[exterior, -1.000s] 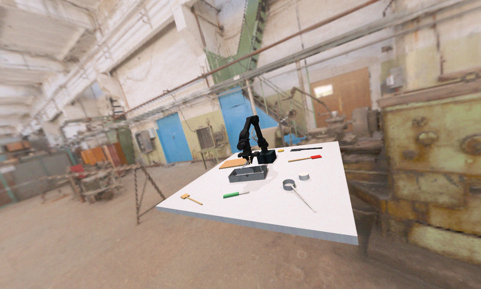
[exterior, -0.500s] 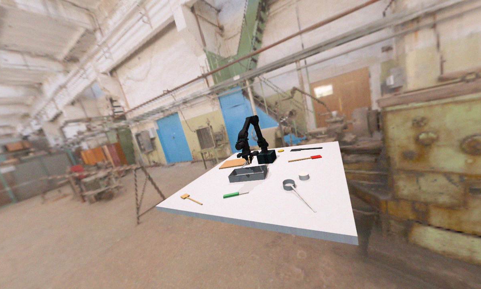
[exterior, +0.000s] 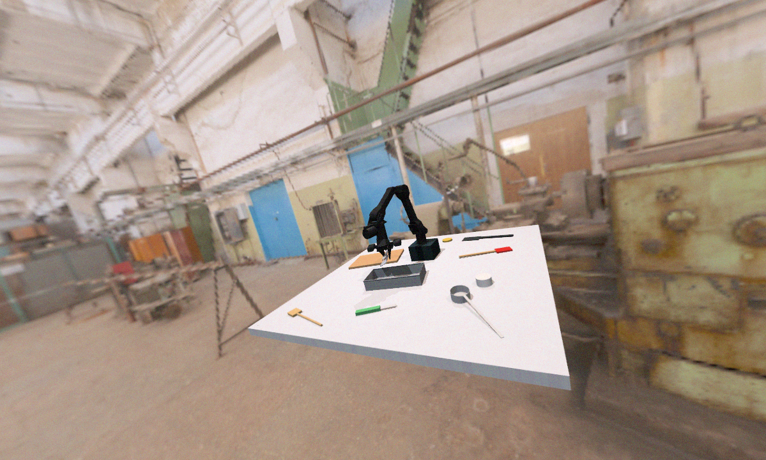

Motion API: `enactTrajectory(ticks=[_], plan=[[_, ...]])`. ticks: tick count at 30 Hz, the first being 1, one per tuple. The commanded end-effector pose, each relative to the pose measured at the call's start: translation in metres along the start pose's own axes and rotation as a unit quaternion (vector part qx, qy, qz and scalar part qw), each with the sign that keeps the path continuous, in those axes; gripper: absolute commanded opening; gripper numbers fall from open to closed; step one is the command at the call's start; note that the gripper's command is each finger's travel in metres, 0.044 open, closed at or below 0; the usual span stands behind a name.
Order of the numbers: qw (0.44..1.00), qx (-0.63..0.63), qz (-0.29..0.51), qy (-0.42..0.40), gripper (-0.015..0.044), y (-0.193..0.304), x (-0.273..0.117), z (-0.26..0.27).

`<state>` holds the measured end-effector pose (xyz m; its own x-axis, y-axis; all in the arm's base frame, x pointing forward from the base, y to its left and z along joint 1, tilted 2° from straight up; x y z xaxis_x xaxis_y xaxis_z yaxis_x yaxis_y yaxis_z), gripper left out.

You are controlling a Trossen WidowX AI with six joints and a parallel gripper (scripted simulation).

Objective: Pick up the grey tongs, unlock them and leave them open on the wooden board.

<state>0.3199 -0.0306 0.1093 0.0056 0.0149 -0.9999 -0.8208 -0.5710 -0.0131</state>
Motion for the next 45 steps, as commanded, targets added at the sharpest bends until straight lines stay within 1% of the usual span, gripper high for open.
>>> enactTrajectory(ticks=[1, 17, 34, 41, 45], plan=[[0.999, -0.045, 0.000, 0.002, -0.0150, 0.009, -0.003, -0.018], [0.977, -0.211, 0.001, 0.003, -0.0150, 0.056, -0.011, -0.074], [0.922, -0.387, 0.003, 0.003, -0.0150, 0.115, -0.020, -0.120], [0.921, -0.391, 0.003, 0.003, -0.0150, 0.118, -0.020, -0.122], [0.938, -0.347, 0.003, 0.003, -0.0150, 0.122, -0.020, -0.124]])
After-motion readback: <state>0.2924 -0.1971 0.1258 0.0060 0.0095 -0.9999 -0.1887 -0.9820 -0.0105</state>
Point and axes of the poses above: the point midway between the two fingers, 35 mm back from their tips, its own x axis out along the fingers, its own z axis across the jaws, y = z × x, the point moved 6 cm from there along -x, back along the fingers, and after that the axes turned 2 degrees about -x, right-handed, at the moved point
